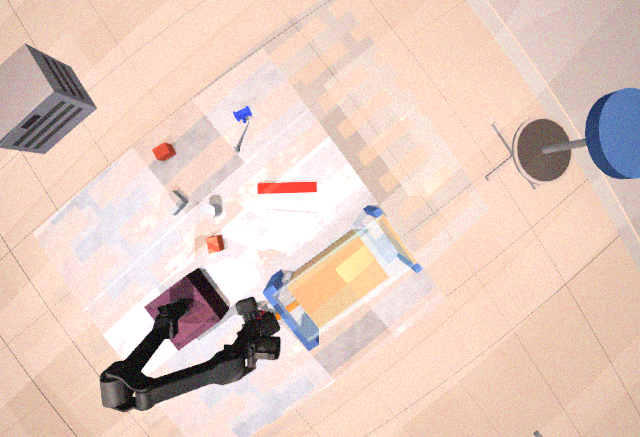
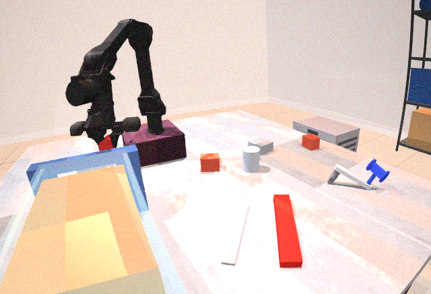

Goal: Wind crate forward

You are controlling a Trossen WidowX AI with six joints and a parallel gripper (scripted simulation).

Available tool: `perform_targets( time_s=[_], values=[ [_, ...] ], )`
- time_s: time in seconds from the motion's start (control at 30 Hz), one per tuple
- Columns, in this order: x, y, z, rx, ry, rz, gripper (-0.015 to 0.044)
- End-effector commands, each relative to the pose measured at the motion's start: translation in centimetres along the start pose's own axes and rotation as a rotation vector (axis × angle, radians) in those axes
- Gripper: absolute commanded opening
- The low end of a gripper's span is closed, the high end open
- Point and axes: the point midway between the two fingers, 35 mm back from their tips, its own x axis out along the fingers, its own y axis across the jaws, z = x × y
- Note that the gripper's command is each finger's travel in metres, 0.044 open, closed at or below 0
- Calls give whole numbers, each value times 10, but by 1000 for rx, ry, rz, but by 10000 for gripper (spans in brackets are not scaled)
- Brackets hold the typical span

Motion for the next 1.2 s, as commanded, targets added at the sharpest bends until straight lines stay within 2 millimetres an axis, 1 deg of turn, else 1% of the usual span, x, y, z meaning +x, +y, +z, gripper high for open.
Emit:
perform_targets(
  time_s=[0.0,0.6,1.17],
  values=[
    [1,9,-19,4,39,19,0],
    [0,15,-41,4,41,20,0],
    [-1,16,-63,4,43,20,0]
  ],
)
